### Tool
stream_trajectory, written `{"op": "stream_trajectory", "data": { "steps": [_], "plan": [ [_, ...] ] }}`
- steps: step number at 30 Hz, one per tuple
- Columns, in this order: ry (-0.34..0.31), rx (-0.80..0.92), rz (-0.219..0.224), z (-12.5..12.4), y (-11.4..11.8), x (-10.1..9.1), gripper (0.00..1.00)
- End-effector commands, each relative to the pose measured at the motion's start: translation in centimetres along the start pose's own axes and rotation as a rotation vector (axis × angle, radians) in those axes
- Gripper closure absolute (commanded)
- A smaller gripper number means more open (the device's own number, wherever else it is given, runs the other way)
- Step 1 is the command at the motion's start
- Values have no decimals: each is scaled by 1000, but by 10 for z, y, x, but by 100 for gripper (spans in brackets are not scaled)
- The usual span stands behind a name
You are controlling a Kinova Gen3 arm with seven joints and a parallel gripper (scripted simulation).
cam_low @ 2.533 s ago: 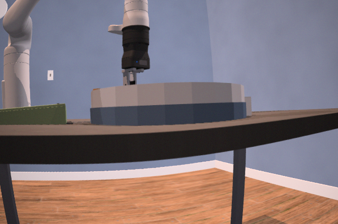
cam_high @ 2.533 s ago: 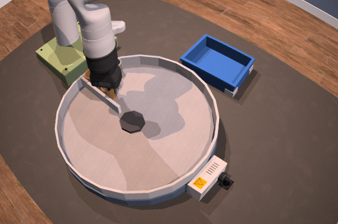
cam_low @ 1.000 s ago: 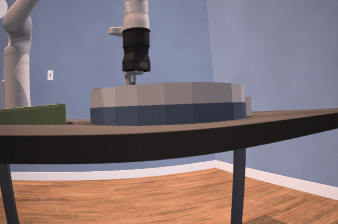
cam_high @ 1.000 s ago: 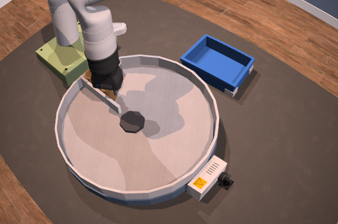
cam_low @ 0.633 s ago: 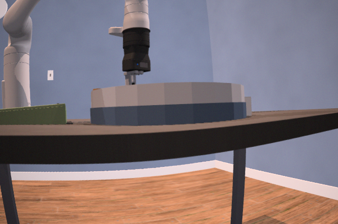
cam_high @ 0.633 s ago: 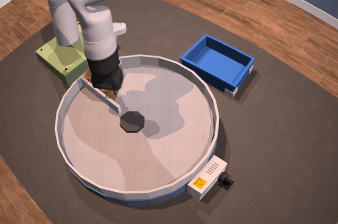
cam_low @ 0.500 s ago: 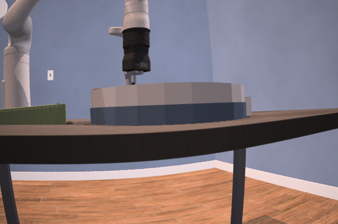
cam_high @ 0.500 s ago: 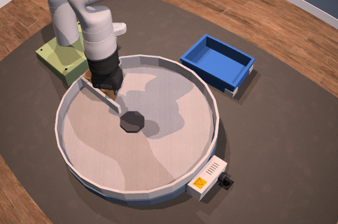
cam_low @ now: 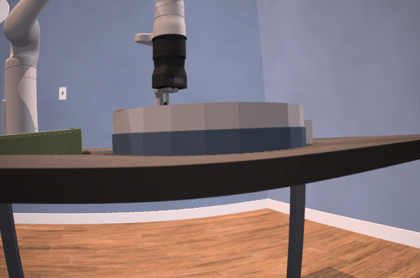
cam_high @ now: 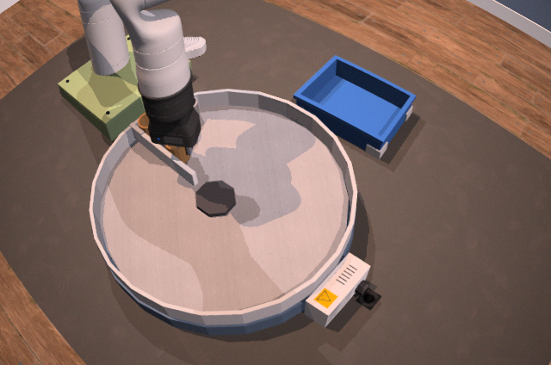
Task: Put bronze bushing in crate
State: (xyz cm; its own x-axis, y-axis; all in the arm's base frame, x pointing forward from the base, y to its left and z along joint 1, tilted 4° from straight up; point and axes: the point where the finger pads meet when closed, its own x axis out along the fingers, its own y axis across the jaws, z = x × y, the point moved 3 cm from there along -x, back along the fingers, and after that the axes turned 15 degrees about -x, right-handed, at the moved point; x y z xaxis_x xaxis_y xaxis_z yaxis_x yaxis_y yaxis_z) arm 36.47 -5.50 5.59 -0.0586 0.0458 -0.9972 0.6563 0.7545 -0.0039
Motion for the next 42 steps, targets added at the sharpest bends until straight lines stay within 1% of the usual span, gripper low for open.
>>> {"op": "stream_trajectory", "data": {
  "steps": [1, 29, 34, 42],
  "plan": [
    [-1, 0, 1, 0, 0, -1, 100],
    [2, 2, -4, 1, 3, -1, 100],
    [2, 2, -4, 1, 3, -8, 100],
    [2, 2, -4, 1, 3, -8, 100]
  ]
}}
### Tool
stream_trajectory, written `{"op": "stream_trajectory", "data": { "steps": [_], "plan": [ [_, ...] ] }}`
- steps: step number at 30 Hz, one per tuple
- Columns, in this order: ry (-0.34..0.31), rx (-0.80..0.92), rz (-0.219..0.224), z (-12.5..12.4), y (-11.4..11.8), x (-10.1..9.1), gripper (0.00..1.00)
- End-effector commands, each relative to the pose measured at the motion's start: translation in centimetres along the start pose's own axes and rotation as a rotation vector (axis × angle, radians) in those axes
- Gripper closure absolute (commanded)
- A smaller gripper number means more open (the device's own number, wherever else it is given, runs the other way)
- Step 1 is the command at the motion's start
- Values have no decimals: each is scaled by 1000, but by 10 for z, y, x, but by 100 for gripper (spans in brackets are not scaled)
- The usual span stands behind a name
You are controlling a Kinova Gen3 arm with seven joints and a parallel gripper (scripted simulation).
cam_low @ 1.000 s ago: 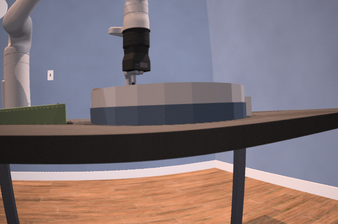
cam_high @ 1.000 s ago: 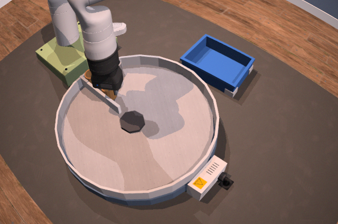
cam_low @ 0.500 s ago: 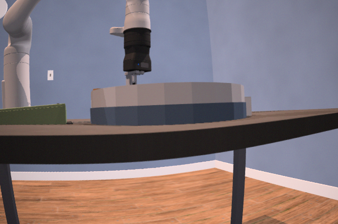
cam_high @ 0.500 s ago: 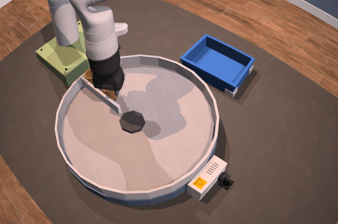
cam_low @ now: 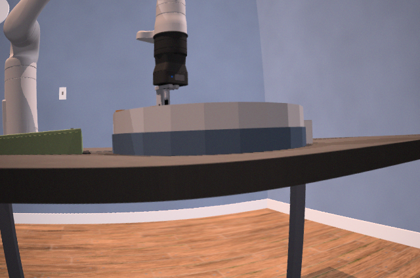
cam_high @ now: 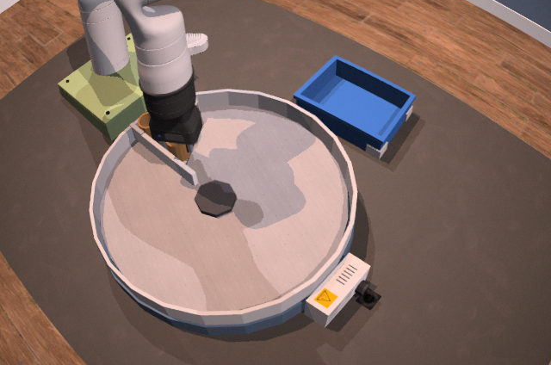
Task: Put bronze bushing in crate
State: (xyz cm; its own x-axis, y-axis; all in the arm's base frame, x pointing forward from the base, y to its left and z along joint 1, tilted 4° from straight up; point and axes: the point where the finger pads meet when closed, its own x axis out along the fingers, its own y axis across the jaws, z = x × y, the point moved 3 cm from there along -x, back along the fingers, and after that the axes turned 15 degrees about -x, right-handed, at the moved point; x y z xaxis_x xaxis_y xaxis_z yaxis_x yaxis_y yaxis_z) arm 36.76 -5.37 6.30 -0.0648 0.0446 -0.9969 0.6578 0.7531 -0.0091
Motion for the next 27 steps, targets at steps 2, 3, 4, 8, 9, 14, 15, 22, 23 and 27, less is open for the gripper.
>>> {"op": "stream_trajectory", "data": {
  "steps": [2, 3, 4, 8, 9, 14, 15, 22, 23, 27],
  "plan": [
    [-2, 0, 1, 0, 0, -1, 100],
    [-2, 0, 1, 0, 0, -1, 100],
    [-2, 0, 1, 0, 0, -1, 100],
    [-2, 0, 1, 0, 0, -7, 100],
    [-2, 0, 1, 0, 0, -8, 100],
    [-2, 0, 1, 0, 0, -8, 100],
    [-2, 0, 1, 0, 0, -8, 100],
    [-2, 0, 1, 0, 0, -10, 100],
    [-2, 0, 1, 0, 0, -11, 100],
    [-2, 0, 1, 0, 0, -16, 100]
  ]
}}
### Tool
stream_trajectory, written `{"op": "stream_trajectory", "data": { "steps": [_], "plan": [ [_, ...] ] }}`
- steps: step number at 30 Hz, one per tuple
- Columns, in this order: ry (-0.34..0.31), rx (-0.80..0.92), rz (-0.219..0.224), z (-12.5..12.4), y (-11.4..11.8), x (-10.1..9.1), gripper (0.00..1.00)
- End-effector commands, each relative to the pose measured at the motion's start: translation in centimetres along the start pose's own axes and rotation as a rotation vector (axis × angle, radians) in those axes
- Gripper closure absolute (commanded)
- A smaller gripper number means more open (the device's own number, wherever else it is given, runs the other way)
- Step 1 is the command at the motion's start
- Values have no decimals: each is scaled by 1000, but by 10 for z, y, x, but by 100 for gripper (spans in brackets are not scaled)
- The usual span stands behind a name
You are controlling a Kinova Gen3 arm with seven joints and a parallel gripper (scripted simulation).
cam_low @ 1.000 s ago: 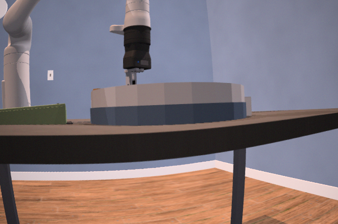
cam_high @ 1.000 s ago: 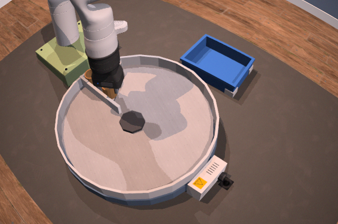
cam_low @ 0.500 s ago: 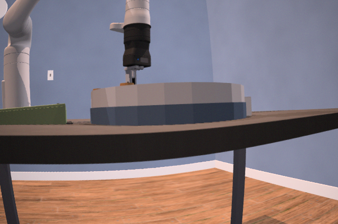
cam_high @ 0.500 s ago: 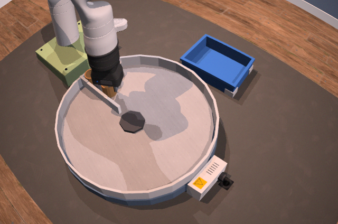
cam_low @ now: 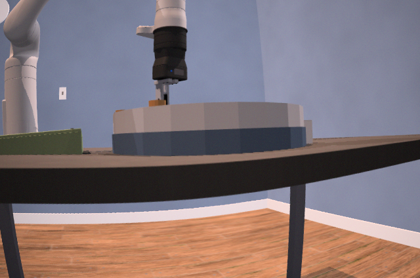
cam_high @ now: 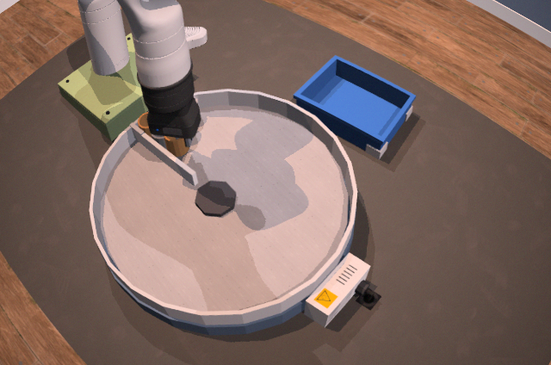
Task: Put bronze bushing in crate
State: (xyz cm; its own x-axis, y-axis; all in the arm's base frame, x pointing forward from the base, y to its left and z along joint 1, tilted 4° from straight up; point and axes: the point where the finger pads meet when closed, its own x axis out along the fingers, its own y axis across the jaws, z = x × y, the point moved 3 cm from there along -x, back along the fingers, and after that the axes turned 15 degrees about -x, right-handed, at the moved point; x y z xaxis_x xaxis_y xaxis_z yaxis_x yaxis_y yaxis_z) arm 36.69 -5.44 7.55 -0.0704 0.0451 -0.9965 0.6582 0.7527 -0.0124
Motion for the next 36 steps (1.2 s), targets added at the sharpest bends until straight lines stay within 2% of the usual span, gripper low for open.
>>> {"op": "stream_trajectory", "data": {
  "steps": [1, 11, 16, 28, 36],
  "plan": [
    [-6, -1, 4, 1, 1, -3, 100],
    [-6, -1, 4, 1, 1, -3, 100],
    [-6, -1, 4, 1, 1, -11, 100],
    [-6, -1, 4, 1, 1, -11, 100],
    [-6, -1, 4, 1, 1, -18, 100]
  ]
}}
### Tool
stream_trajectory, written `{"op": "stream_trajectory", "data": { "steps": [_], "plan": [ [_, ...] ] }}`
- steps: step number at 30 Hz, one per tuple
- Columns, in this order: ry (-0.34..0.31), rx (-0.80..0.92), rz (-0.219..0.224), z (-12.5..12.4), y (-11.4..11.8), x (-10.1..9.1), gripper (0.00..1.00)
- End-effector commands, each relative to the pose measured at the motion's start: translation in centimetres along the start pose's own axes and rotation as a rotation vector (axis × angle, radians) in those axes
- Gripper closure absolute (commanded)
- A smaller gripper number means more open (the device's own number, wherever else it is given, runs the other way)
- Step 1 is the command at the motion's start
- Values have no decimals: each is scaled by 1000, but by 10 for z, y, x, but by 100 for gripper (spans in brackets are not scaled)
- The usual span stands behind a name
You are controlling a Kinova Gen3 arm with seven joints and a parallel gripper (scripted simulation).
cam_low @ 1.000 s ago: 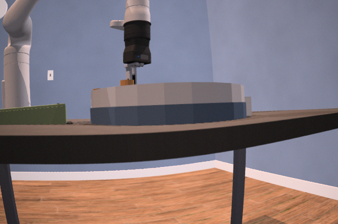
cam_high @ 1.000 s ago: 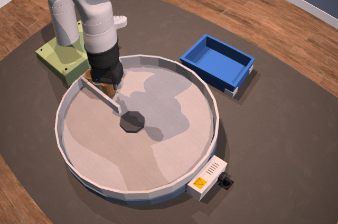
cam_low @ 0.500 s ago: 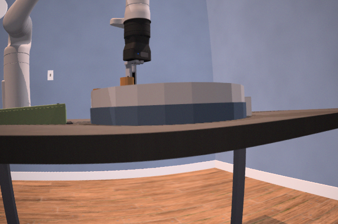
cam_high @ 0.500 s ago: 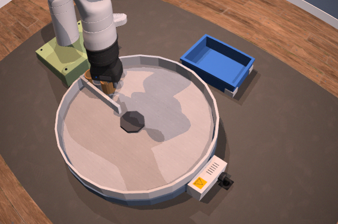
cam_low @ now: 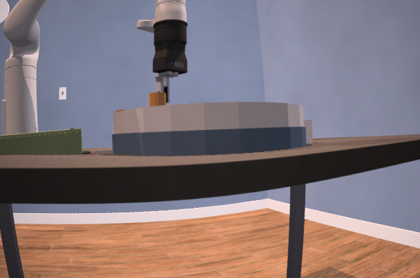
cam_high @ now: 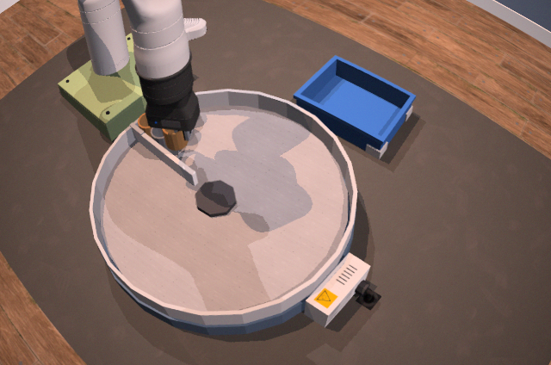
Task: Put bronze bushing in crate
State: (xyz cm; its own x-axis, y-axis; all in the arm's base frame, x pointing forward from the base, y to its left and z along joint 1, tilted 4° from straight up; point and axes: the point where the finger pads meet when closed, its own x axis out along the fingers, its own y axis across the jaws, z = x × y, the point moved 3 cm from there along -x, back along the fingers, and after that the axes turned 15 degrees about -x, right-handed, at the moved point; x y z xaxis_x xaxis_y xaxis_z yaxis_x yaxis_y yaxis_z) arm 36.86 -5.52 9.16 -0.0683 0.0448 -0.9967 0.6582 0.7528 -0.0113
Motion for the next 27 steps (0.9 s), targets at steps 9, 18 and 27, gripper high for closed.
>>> {"op": "stream_trajectory", "data": {
  "steps": [9, 18, 27],
  "plan": [
    [-4, -1, 3, 1, 1, -2, 100],
    [-4, -1, 3, 1, 1, -9, 100],
    [-4, -1, 3, 1, 1, -13, 100]
  ]
}}
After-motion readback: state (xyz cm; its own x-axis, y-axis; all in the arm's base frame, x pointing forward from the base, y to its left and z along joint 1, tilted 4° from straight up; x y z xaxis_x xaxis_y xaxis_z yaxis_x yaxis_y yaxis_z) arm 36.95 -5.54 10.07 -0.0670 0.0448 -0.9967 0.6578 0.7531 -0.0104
